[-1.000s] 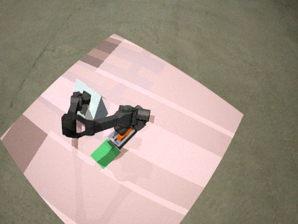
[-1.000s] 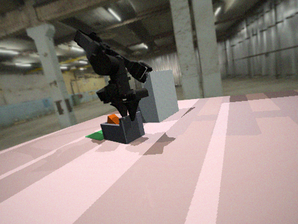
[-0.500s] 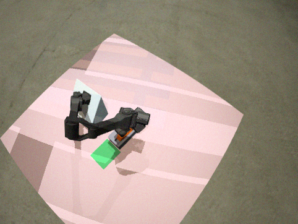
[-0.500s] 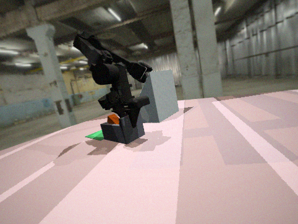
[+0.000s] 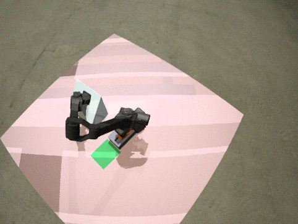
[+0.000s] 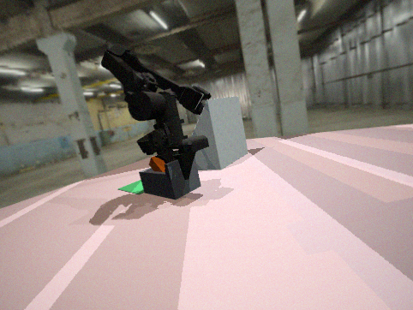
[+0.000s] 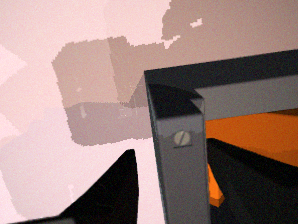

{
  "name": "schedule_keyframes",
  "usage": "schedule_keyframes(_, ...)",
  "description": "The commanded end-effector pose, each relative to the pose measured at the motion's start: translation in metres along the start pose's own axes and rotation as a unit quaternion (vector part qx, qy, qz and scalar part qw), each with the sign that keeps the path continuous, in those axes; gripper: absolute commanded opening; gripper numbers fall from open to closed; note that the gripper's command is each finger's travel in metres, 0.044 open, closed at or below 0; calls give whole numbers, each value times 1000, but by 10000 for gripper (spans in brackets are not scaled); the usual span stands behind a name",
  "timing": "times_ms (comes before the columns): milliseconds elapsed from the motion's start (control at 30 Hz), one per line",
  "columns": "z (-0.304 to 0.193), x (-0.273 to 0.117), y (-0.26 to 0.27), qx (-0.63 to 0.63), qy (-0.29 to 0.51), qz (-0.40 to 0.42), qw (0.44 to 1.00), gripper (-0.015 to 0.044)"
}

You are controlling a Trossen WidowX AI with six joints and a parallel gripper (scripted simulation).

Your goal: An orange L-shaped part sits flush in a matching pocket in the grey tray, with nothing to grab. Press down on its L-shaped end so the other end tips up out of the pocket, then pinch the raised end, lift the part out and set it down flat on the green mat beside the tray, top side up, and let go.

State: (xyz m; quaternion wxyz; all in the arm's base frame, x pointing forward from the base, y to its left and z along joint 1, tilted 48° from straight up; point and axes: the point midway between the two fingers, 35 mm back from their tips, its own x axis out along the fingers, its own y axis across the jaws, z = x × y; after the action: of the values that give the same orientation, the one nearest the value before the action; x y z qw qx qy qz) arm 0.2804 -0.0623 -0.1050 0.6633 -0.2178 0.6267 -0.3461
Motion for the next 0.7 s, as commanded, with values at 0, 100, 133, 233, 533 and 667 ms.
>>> schedule_keyframes(0,-2,3,-2,-2,3,-5,1000,180)
schedule_keyframes(100,-2,3,-2,-2,3,-5,1000,180)
schedule_keyframes(133,-2,3,-2,-2,3,-5,1000,180)
schedule_keyframes(233,0,0,0,0,0,0,1000,180)
schedule_keyframes(533,-1,-8,7,-1,2,-3,1000,180)
schedule_keyframes(667,-2,-12,10,-2,3,-5,1000,180)
